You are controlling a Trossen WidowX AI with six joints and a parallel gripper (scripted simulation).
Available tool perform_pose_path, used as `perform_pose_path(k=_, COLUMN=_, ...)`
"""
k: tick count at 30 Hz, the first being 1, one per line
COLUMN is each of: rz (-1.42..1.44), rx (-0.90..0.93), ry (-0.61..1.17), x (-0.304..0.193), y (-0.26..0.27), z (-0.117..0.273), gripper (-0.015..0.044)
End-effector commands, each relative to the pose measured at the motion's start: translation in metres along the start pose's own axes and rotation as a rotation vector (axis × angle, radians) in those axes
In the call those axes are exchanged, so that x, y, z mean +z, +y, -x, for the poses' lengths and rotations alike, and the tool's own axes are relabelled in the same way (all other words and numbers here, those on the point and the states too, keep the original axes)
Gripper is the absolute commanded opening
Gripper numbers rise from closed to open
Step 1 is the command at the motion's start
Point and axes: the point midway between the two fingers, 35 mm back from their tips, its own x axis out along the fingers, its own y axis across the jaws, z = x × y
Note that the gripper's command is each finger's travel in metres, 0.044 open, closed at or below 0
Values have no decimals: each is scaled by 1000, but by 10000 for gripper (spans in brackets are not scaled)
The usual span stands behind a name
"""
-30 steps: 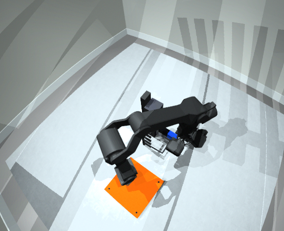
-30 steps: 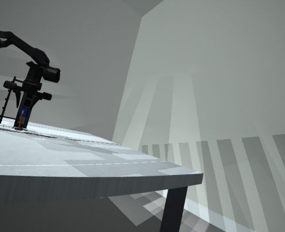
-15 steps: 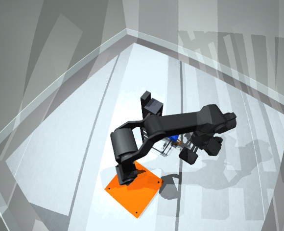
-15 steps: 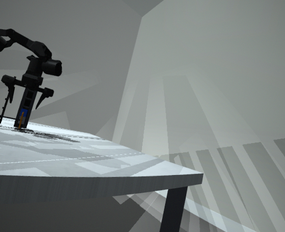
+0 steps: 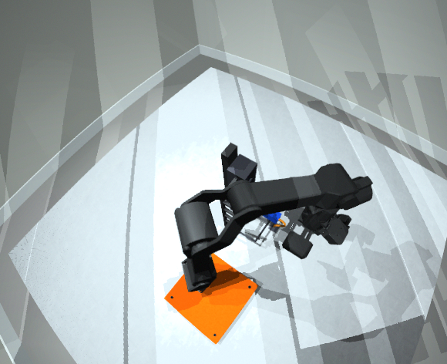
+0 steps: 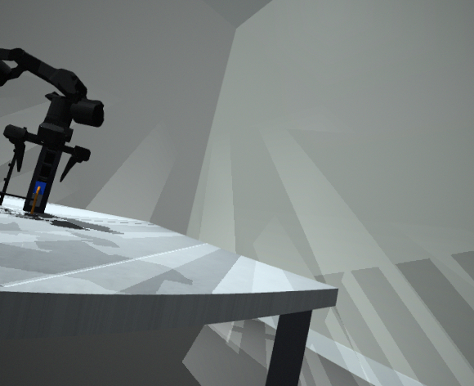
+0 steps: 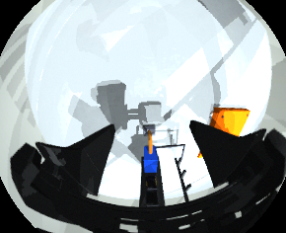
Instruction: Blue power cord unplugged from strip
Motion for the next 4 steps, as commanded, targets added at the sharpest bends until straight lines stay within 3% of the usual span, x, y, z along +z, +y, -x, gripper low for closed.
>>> perform_pose_path(k=1, rz=4, rx=-4, ry=0, x=0, y=-1, z=0, gripper=440)
perform_pose_path(k=4, rz=4, rx=-4, ry=0, x=0, y=-1, z=0, gripper=440)
